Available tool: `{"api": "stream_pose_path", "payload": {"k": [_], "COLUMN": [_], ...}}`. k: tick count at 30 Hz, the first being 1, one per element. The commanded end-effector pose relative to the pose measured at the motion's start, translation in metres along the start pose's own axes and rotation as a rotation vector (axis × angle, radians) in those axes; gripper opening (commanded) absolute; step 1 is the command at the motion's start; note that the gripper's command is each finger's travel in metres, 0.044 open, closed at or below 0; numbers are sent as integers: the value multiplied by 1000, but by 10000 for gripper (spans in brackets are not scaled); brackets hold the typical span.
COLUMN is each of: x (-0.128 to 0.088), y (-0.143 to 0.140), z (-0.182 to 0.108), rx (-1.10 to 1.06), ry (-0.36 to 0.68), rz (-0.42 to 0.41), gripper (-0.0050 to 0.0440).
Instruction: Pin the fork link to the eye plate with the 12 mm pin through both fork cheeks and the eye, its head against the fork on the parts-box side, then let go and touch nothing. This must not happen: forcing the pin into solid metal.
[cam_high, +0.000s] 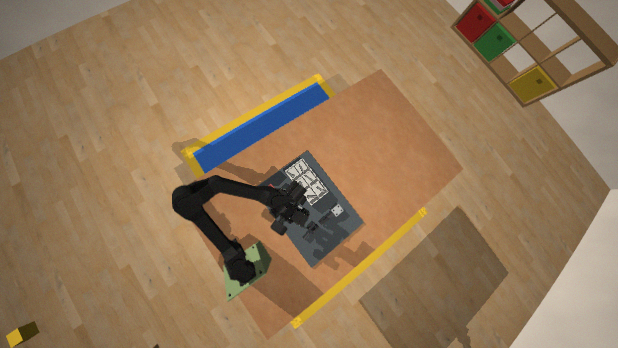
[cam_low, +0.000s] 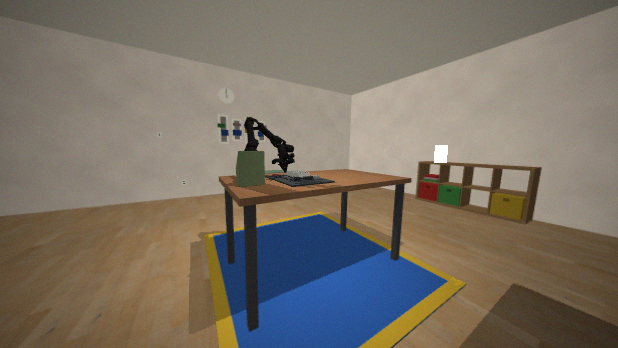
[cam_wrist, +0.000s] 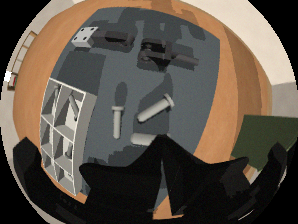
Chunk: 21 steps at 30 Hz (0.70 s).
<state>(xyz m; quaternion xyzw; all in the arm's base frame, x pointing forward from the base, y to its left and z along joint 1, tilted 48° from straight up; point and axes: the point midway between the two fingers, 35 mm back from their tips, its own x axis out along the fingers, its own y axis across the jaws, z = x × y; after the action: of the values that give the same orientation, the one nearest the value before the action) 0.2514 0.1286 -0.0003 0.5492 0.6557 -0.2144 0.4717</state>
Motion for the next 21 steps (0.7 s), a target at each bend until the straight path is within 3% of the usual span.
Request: {"api": "stream_pose_path", "payload": {"k": [1, 8, 10, 11, 21], "x": [9, 22, 22, 24, 40], "y": [-11, -32, -32, -35, -71], "z": [19, 52, 52, 57, 91], "rx": [275, 812, 812, 1001, 1735], "ry": [31, 95, 95, 111, 225], "rz": [-33, -84, -84, -104, -212], "gripper": [0, 0, 0, 0, 0]}}
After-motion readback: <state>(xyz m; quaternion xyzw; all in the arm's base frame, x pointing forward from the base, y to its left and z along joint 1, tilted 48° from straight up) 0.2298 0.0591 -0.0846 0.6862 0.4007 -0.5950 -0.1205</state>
